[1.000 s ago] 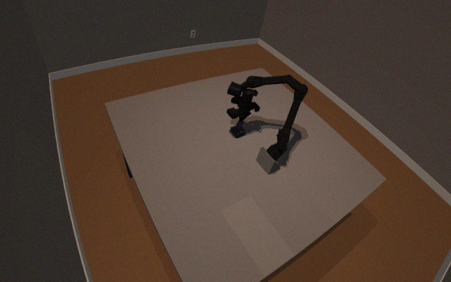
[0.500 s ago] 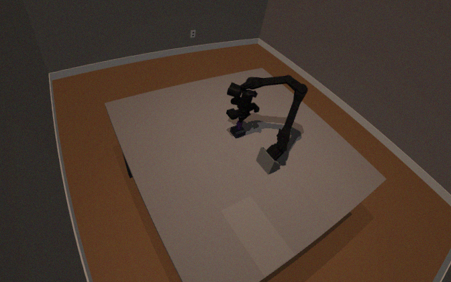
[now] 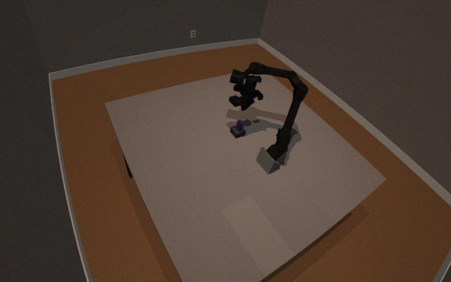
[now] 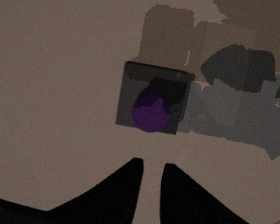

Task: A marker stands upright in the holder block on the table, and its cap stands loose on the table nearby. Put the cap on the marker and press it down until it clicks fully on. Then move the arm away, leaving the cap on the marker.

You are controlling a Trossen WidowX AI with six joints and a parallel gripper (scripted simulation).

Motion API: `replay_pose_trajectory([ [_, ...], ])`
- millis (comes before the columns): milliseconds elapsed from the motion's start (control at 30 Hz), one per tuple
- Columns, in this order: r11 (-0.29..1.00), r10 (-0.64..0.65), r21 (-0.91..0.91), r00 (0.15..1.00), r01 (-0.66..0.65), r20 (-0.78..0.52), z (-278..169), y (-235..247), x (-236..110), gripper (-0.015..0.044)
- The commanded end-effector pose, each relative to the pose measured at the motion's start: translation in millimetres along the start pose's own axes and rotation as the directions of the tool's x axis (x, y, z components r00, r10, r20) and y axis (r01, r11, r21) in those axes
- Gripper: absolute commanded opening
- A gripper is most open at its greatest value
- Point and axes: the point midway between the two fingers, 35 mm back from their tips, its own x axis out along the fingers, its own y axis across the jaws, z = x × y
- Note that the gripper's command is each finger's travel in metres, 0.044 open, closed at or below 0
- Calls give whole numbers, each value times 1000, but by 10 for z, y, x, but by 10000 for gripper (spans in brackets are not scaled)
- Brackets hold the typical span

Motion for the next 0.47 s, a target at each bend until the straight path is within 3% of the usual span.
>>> replay_pose_trajectory([
  [0,1000,2,2,1000,-2,-8,-8,6,-22,131],
  [367,1000,2,2,1000,-2,-8,-8,6,-22,420],
  [433,1000,2,2,1000,-2,-8,-8,6,-22,440],
])
